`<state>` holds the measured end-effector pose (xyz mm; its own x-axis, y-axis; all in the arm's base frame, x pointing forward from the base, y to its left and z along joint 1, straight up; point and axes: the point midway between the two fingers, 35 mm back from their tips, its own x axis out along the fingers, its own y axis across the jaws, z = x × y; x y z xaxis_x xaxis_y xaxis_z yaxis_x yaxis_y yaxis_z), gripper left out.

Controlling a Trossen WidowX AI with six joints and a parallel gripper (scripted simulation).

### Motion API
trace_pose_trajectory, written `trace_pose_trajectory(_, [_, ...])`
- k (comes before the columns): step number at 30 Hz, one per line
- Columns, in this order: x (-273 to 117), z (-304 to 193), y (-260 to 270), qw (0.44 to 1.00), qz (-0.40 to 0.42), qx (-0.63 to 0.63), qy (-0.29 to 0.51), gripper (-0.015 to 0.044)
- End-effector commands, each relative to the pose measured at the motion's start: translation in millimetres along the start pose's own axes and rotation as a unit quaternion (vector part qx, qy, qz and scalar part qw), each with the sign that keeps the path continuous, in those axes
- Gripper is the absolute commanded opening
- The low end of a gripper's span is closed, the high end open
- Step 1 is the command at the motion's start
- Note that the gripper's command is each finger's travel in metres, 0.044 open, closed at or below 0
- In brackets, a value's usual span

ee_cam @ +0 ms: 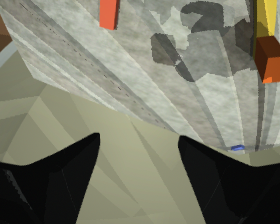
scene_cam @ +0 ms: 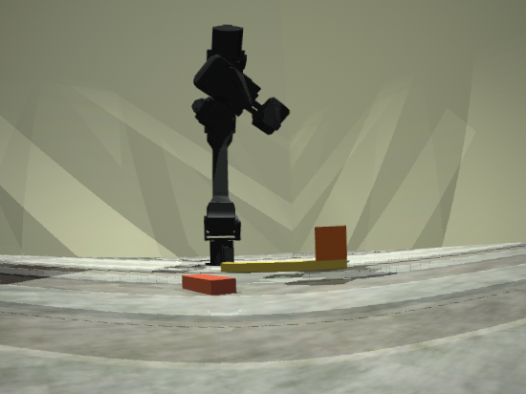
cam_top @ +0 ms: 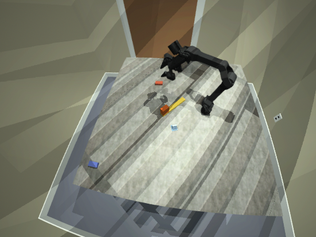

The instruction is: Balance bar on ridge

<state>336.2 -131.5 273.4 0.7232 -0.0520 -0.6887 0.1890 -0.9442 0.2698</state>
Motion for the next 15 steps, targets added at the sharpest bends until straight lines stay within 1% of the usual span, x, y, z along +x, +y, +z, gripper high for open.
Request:
trace_pose_trajectory(1, [9, 7, -20, 0.999, -0.029, -0.019, -0.038, 0.0315])
trace_pose_trajectory(8, [19, 22, -60, 0.989, -0.086, -0.06, -0.109, 0.0315])
trace_pose_trajectory(15, [21, 39, -98, 0.968, -0.139, -0.111, -0.179, 0.0315])
